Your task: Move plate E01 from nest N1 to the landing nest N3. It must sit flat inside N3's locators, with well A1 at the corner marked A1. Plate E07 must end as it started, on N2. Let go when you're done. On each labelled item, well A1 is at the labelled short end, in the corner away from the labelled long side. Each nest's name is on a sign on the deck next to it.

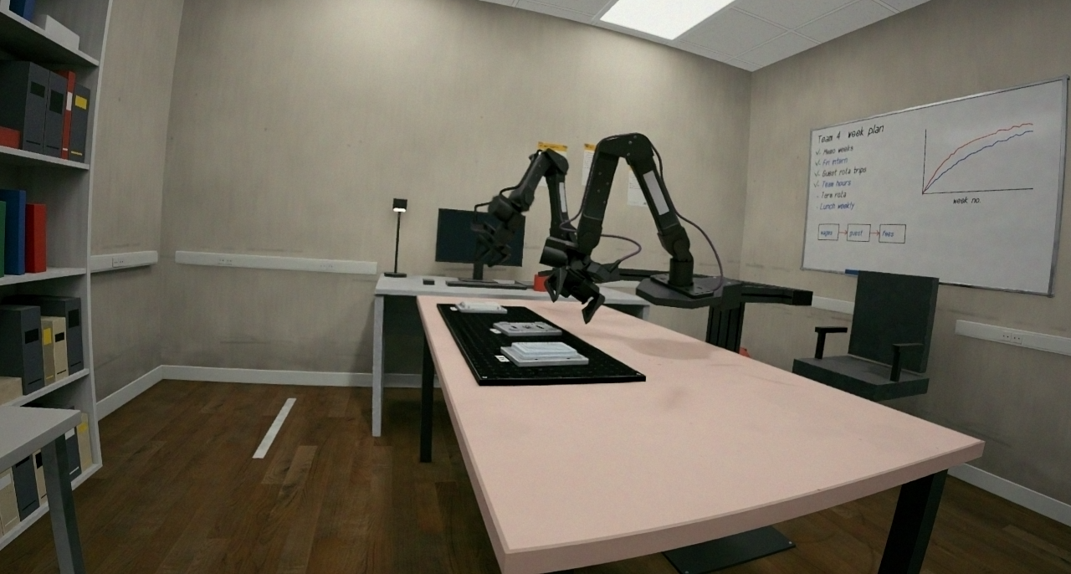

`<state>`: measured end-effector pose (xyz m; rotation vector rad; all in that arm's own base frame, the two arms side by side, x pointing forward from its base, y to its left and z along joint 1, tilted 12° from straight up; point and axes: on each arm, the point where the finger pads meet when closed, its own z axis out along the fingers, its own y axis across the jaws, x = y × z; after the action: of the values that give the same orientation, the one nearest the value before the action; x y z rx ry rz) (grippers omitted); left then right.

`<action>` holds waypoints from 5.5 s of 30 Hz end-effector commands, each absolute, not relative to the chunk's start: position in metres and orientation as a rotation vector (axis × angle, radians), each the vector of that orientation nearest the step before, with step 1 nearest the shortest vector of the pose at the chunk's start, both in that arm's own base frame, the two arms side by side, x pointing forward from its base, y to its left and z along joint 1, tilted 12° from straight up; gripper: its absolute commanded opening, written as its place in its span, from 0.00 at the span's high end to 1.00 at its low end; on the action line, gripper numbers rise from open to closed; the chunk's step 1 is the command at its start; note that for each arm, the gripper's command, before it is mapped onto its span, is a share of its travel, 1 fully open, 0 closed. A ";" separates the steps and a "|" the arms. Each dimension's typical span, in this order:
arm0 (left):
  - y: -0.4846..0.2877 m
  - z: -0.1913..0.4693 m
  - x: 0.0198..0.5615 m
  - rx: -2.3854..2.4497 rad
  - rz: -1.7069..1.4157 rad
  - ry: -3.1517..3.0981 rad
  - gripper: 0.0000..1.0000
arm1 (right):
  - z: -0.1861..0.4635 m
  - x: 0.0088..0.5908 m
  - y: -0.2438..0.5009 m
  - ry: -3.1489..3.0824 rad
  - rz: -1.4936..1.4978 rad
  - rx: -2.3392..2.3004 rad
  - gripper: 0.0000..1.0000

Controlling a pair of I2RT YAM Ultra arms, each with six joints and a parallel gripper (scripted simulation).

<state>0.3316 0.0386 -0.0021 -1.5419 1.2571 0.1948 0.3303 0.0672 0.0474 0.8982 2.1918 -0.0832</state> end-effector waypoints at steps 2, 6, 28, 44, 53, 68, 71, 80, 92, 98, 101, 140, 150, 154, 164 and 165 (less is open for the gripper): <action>0.033 0.006 0.342 -1.523 0.180 1.200 0.00 | 0.053 0.333 0.052 1.921 0.102 1.055 0.00; 0.032 0.006 0.343 -1.522 0.179 1.201 0.00 | 0.048 0.328 0.048 1.874 0.136 1.093 0.00; 0.033 0.005 0.342 -1.529 0.176 1.204 0.00 | -0.011 0.273 -0.012 1.614 0.207 1.346 0.00; 0.033 0.005 0.342 -1.529 0.176 1.204 0.00 | -0.020 0.264 -0.017 1.649 0.157 1.341 0.00; 0.033 0.005 0.342 -1.529 0.176 1.204 0.00 | -0.017 0.270 -0.012 1.641 0.191 1.344 0.00; 0.027 -0.025 0.364 -1.362 0.409 1.767 0.00 | -0.016 0.273 0.015 1.810 0.189 1.149 0.00; 0.027 -0.030 0.370 -1.313 0.438 1.876 0.00 | -0.013 0.274 0.032 1.889 0.197 1.023 0.00; 0.025 -0.035 0.386 -1.154 0.468 2.138 0.00 | 0.001 0.271 0.091 2.059 0.253 0.605 0.00; 0.024 -0.045 0.400 -0.861 0.464 2.475 0.00 | 0.026 0.250 0.170 2.115 0.339 0.009 0.00; 0.026 -0.046 0.410 -0.660 0.419 2.632 0.00 | 0.044 0.223 0.214 2.059 0.395 -0.347 0.00; 0.027 -0.046 0.414 -0.552 0.388 2.699 0.00 | 0.052 0.208 0.232 2.009 0.418 -0.512 0.00; 0.050 -0.059 0.418 -0.054 0.211 2.943 0.00 | 0.097 0.112 0.298 1.596 0.546 -1.161 0.00; 0.055 -0.072 0.420 -0.052 0.213 2.944 0.00 | 0.097 0.112 0.298 1.596 0.546 -1.161 0.00; 0.055 -0.068 0.422 -0.055 0.213 2.934 0.00 | 0.097 0.112 0.298 1.596 0.546 -1.161 0.00; 0.055 -0.068 0.418 -0.055 0.213 2.939 0.06 | 0.097 0.112 0.298 1.596 0.546 -1.161 0.00; 0.055 -0.067 0.418 -0.054 0.213 2.936 0.07 | 0.097 0.112 0.298 1.596 0.546 -1.161 0.00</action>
<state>0.4031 0.0576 -0.0788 -0.0695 2.9900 0.2322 0.1135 0.2887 0.0811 -1.1743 1.6289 0.5098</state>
